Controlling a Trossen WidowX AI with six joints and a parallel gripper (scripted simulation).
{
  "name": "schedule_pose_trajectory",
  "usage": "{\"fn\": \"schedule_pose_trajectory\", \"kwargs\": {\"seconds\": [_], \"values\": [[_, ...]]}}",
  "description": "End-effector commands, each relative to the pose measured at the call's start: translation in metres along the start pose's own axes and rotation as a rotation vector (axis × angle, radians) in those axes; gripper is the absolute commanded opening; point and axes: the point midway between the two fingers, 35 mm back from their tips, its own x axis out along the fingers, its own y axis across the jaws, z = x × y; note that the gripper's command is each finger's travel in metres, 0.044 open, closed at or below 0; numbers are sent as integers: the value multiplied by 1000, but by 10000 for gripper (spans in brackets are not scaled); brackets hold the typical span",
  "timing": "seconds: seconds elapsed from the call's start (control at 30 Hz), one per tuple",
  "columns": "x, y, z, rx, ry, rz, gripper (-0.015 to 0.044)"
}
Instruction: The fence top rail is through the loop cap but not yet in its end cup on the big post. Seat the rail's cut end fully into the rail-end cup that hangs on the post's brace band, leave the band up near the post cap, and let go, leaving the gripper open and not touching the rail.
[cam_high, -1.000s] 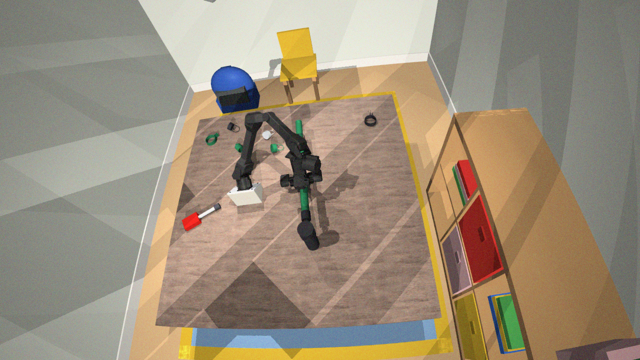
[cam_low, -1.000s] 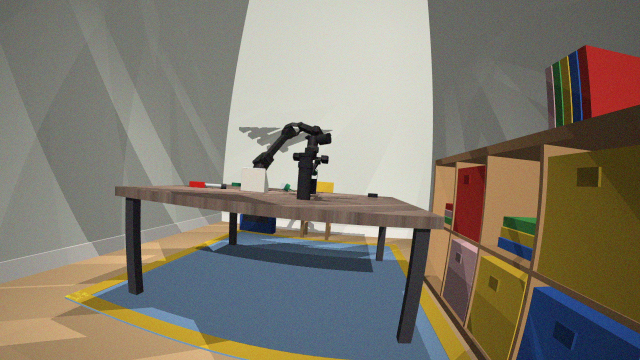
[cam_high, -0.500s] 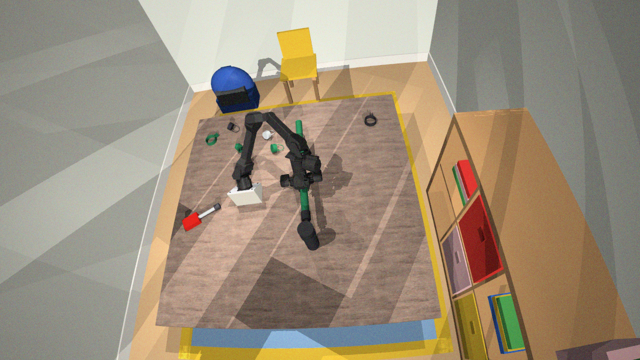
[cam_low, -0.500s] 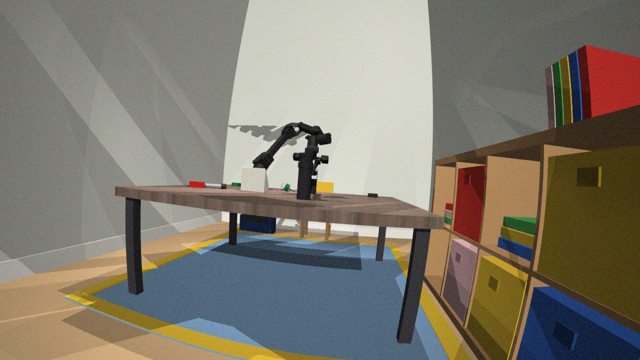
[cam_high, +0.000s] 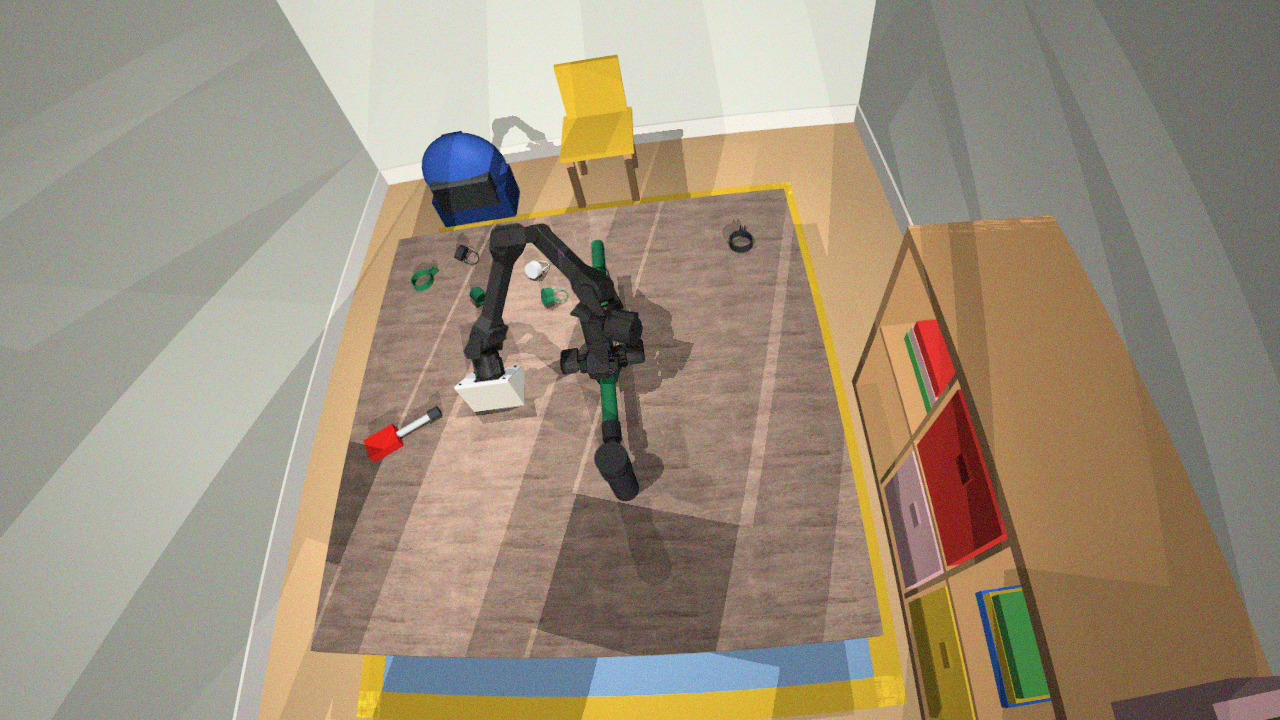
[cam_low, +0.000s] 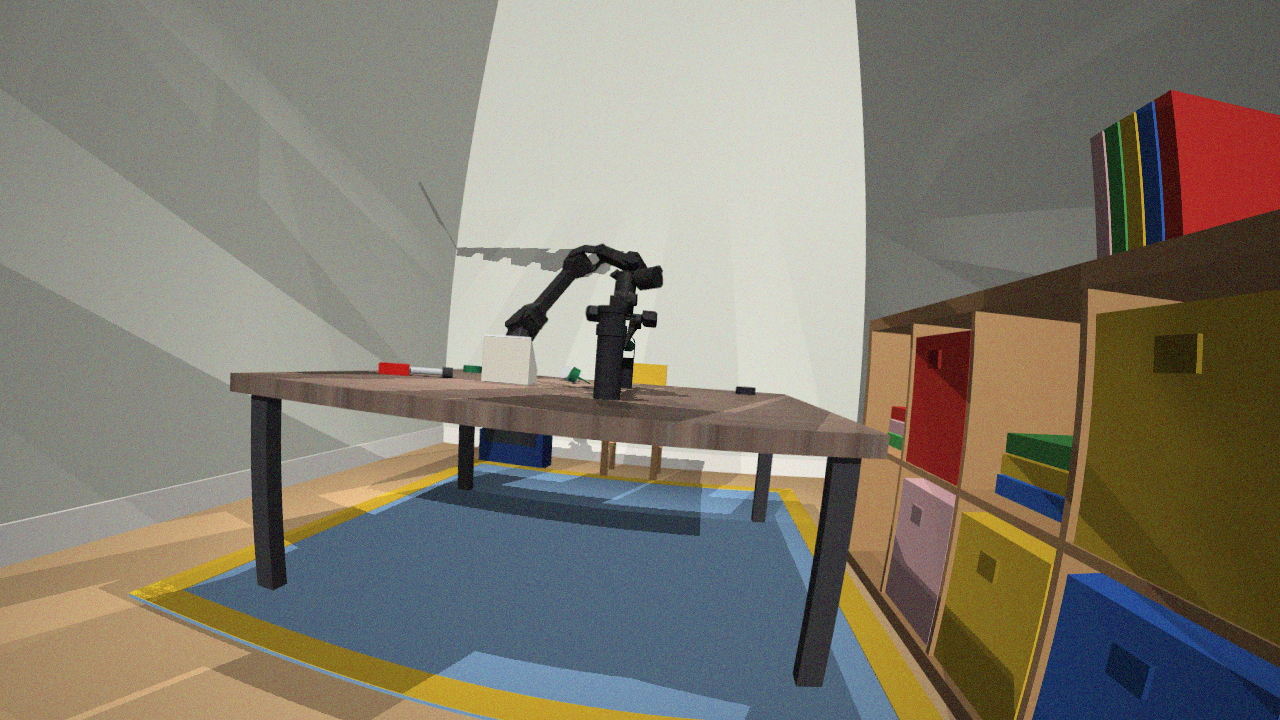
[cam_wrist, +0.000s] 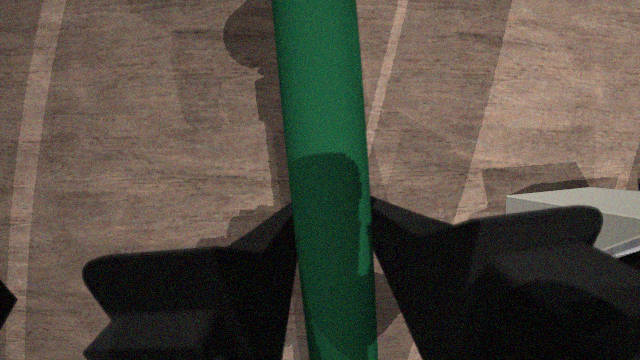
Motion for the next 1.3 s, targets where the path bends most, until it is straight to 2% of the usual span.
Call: {"fn": "schedule_pose_trajectory", "kwargs": {"seconds": [0.0, 1.27], "values": [[-2, 0, 3, 0, -10, 3, 0], [-1, 1, 6, -1, 2, -3, 0]]}}
